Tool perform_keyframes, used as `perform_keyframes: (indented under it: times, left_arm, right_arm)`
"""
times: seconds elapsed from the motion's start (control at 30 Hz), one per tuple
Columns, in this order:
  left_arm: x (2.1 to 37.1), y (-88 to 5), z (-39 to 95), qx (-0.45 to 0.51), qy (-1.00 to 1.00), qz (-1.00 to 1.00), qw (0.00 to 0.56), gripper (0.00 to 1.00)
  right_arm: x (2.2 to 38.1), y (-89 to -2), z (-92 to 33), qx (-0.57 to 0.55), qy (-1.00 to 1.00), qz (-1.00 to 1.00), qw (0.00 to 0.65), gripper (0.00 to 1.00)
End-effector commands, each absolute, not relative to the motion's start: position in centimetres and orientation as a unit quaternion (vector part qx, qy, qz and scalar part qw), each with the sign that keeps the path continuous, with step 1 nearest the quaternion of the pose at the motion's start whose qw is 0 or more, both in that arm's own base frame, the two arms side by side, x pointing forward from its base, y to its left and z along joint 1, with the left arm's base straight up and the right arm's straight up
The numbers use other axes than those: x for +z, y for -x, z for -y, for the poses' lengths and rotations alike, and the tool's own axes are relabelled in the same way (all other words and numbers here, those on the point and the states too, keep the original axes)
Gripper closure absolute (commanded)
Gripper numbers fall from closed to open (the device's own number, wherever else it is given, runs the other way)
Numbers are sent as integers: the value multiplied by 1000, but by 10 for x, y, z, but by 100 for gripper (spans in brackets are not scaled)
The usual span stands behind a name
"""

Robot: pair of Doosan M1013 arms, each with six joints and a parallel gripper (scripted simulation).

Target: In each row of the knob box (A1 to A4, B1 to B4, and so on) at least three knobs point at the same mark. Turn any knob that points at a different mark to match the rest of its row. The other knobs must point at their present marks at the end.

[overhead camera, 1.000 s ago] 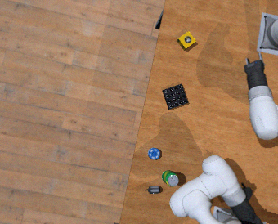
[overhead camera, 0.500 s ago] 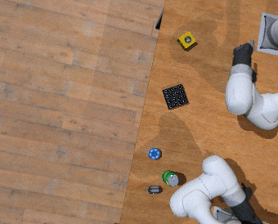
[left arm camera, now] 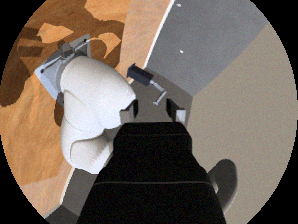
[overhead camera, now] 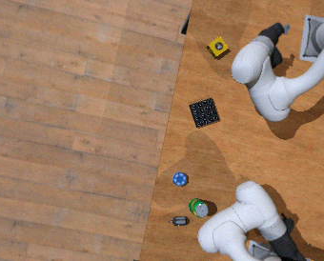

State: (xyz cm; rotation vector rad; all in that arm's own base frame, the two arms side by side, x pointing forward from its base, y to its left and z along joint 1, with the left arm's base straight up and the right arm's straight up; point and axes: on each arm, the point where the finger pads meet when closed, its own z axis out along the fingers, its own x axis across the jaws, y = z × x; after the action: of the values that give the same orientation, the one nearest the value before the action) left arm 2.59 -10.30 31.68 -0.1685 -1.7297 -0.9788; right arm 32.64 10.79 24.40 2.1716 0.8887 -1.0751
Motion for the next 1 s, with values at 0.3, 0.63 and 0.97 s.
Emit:
perform_keyframes:
  times: [0.3, 0.63, 0.97]
  left_arm:
    - [317, -26, 103, -412, 71, 729, 542, 0]
    - [317, -26, 103, -412, 71, 729, 542, 0]
    - [317, -26, 103, -412, 71, 729, 542, 0]
  right_arm:
    - [230, -337, -10, -451, -835, -291, 123, 0]
    - [217, -323, 77, -449, -858, -249, -23, 0]
    - [208, -296, 142, -416, -874, -213, -132, 0]
